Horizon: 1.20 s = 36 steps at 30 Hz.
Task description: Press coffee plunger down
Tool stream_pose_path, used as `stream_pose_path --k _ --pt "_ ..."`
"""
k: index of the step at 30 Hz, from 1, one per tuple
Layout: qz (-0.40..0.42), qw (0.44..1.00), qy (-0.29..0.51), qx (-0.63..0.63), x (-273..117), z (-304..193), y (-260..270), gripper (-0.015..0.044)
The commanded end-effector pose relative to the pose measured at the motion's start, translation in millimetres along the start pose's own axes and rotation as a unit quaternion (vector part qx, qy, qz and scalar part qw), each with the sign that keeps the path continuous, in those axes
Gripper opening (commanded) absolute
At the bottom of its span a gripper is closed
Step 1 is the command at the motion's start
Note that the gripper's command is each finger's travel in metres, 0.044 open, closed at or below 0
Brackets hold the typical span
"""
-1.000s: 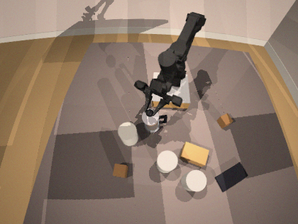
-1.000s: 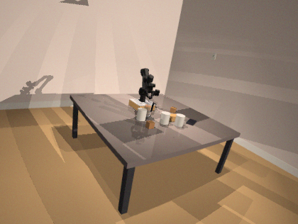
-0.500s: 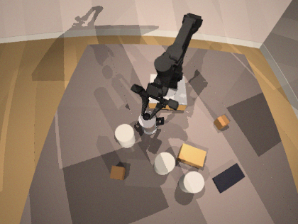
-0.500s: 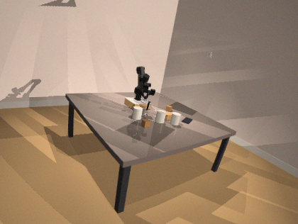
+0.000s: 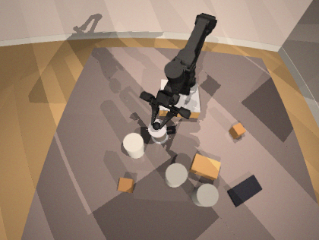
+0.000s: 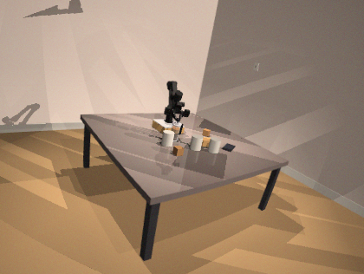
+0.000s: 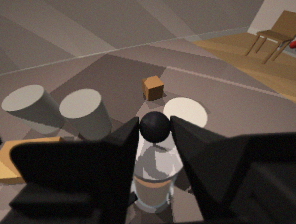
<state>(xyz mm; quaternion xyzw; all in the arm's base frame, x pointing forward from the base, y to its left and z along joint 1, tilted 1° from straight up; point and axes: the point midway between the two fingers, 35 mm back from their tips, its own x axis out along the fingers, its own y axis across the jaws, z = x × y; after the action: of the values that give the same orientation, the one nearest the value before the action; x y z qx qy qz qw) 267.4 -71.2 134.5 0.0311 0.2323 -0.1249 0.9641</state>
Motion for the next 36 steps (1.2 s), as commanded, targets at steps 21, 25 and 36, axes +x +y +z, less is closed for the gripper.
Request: stream_pose_path --k 21,25,36 --pt "0.000 1.000 0.000 0.000 1.2 0.7 0.0 0.0247" --pt "0.000 1.000 0.000 0.000 1.2 0.7 0.0 0.0352" --pt "0.000 1.000 0.004 0.001 -19.0 22.5 -1.0 0.0440"
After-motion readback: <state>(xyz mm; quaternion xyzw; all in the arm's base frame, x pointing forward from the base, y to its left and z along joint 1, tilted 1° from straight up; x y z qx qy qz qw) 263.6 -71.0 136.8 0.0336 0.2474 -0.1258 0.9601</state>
